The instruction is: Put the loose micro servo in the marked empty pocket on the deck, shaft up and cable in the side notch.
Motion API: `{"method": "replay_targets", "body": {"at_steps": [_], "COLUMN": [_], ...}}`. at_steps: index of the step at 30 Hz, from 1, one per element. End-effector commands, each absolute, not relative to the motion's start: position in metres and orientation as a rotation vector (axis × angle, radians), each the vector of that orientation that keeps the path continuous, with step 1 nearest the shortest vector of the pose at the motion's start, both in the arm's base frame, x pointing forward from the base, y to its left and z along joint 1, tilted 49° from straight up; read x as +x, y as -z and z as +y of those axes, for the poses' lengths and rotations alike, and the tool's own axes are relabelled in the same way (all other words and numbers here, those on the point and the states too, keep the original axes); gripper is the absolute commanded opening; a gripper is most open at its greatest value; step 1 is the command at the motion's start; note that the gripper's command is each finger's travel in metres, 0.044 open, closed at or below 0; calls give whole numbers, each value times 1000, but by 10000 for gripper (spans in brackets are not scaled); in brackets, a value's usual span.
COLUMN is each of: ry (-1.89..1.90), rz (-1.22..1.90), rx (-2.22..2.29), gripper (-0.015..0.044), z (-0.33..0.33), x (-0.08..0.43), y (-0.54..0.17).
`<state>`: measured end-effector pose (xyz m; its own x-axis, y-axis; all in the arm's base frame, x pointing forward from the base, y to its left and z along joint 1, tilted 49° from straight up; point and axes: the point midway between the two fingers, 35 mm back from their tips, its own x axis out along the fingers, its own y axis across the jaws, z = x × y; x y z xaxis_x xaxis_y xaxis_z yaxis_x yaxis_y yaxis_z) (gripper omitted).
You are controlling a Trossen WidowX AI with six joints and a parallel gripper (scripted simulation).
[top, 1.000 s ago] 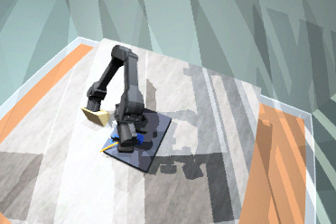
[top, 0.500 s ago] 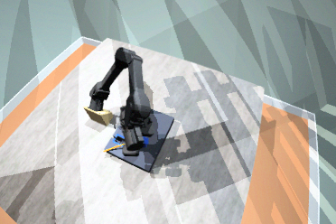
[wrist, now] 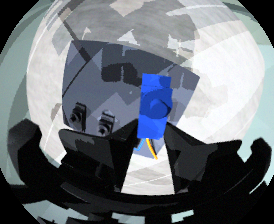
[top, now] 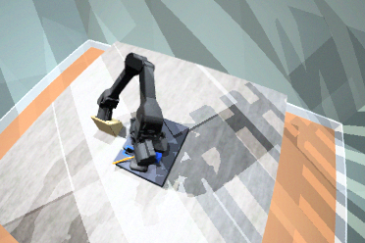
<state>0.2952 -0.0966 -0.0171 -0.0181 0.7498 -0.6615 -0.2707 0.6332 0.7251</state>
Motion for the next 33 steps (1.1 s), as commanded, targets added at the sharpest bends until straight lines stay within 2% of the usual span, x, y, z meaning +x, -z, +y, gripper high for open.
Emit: {"method": "replay_targets", "body": {"at_steps": [1, 15, 33], "ry": [-755, -673, -671], "rz": [1422, 1474, 1479], "rx": [554, 647, 648], "gripper": [0, 0, 0], "z": [-99, -99, -101], "x": [297, 293, 214], "y": [16, 16, 17]}}
